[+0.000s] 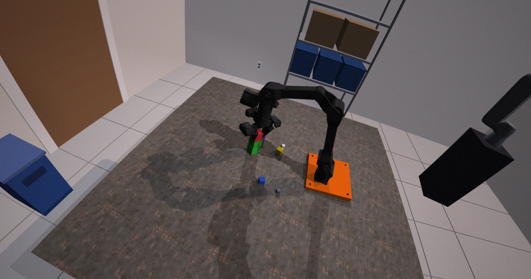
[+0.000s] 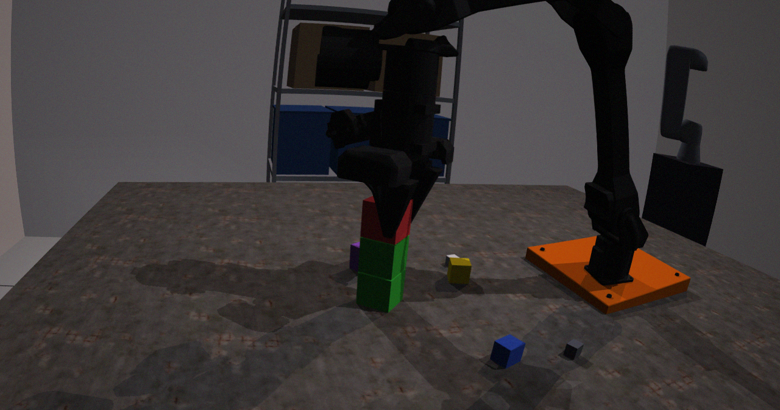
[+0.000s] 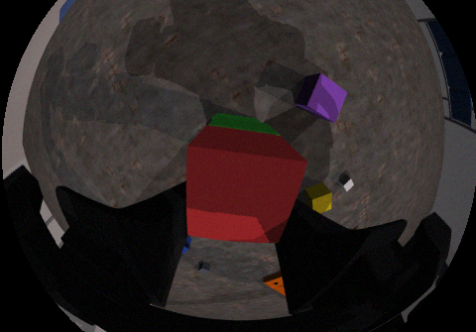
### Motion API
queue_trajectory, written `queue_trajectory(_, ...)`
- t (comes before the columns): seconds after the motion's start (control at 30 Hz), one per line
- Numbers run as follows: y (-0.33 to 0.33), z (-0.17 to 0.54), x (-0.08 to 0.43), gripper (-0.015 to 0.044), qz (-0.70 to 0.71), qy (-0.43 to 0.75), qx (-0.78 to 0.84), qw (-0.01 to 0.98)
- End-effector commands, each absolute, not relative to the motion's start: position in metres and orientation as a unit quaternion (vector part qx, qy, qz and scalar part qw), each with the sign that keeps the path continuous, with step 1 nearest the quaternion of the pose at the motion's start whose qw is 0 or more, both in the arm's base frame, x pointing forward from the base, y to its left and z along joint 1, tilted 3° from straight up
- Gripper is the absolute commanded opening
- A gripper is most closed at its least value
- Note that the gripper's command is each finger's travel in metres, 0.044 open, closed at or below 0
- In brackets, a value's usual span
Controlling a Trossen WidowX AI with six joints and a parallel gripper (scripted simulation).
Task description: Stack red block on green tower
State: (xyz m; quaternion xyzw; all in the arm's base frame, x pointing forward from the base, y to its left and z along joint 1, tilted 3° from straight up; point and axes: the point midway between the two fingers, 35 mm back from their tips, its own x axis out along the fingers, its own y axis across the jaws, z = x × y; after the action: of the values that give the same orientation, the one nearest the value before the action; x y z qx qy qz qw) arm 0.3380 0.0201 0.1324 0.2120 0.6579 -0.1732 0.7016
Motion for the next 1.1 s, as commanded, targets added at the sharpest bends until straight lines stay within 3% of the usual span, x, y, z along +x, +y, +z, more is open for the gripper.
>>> queue_trajectory(0.0,0.0204,0.131,0.3375,0.0,-0.174,0.659,0.214,0.7)
queue_trajectory(0.93,0.0199,0.1379,0.3375,0.0,-0.174,0.659,0.214,0.7)
queue_trajectory(1.07,0.0199,0.1317,0.3361,0.0105,-0.175,0.661,0.211,0.699)
